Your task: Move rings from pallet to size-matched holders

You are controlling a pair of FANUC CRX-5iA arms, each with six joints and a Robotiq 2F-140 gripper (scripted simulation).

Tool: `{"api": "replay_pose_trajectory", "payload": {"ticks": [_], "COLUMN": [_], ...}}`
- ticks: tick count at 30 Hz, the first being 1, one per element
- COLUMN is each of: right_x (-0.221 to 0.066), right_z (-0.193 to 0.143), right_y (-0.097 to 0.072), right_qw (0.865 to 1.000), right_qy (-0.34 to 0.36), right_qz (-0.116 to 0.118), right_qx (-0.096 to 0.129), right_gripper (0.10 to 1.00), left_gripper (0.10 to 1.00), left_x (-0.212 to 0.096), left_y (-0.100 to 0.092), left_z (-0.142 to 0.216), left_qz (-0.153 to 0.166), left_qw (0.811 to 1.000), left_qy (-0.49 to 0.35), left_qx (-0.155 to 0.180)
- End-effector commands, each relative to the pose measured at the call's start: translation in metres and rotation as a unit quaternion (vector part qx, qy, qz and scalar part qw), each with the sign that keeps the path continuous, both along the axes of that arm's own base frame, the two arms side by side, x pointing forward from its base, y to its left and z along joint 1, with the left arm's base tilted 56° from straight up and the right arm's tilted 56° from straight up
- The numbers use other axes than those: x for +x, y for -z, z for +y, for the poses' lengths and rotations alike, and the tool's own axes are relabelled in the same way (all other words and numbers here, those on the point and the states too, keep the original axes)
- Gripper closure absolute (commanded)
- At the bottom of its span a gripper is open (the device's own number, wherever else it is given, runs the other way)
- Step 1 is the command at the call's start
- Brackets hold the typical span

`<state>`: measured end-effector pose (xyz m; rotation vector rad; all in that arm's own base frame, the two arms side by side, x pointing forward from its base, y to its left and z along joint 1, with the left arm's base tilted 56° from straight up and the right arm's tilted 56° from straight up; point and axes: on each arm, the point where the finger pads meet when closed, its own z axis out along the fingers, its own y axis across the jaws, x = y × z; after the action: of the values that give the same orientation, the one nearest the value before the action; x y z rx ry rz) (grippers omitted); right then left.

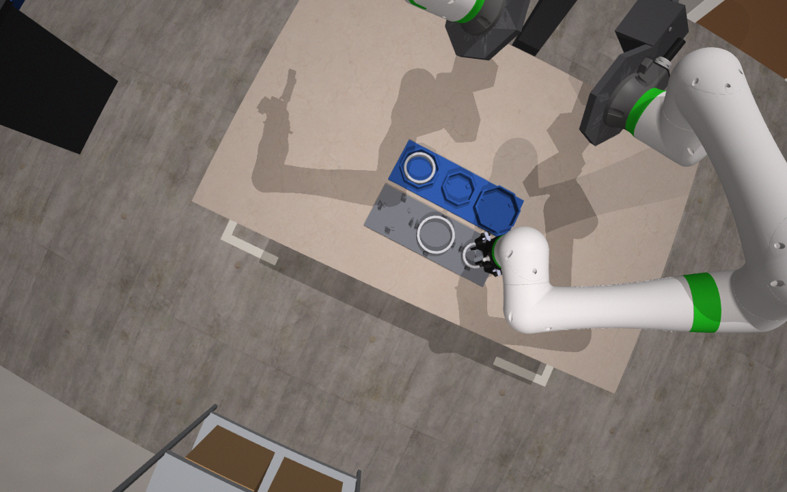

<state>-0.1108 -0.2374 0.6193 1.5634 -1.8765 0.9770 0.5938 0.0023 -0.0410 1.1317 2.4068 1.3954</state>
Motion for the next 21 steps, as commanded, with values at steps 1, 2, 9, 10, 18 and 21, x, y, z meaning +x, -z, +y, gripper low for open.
{"api": "replay_pose_trajectory", "payload": {"ticks": [1, 2, 9, 10, 18, 21], "right_x": [0.000, 0.000, 0.000, 0.000, 0.000, 0.000], "right_z": [0.000, 0.000, 0.000, 0.000, 0.000, 0.000], "right_y": [-0.001, -0.001, -0.001, -0.001, -0.001, -0.001], "right_qw": [1.000, 1.000, 1.000, 1.000, 1.000, 1.000], "right_qy": [0.000, 0.000, 0.000, 0.000, 0.000, 0.000], "right_qz": [0.000, 0.000, 0.000, 0.000, 0.000, 0.000], "right_qx": [-0.001, -0.001, -0.001, -0.001, -0.001, -0.001], "right_gripper": [0.098, 0.098, 0.098, 0.098, 0.098, 0.098], "left_gripper": [0.751, 0.751, 0.629, 0.629, 0.629, 0.629], "left_x": [-0.006, -0.007, -0.007, -0.008, -0.039, -0.058], "left_y": [-0.008, -0.009, -0.006, 0.000, 0.103, 0.137], "left_z": [-0.010, -0.011, -0.014, -0.018, -0.087, -0.102], "left_qz": [0.000, 0.000, 0.000, 0.000, 0.006, 0.003], "left_qw": [1.000, 1.000, 1.000, 1.000, 1.000, 1.000], "left_qy": [0.000, 0.000, 0.000, 0.001, 0.000, 0.000], "left_qx": [0.000, 0.000, -0.001, -0.002, -0.009, -0.004]}}
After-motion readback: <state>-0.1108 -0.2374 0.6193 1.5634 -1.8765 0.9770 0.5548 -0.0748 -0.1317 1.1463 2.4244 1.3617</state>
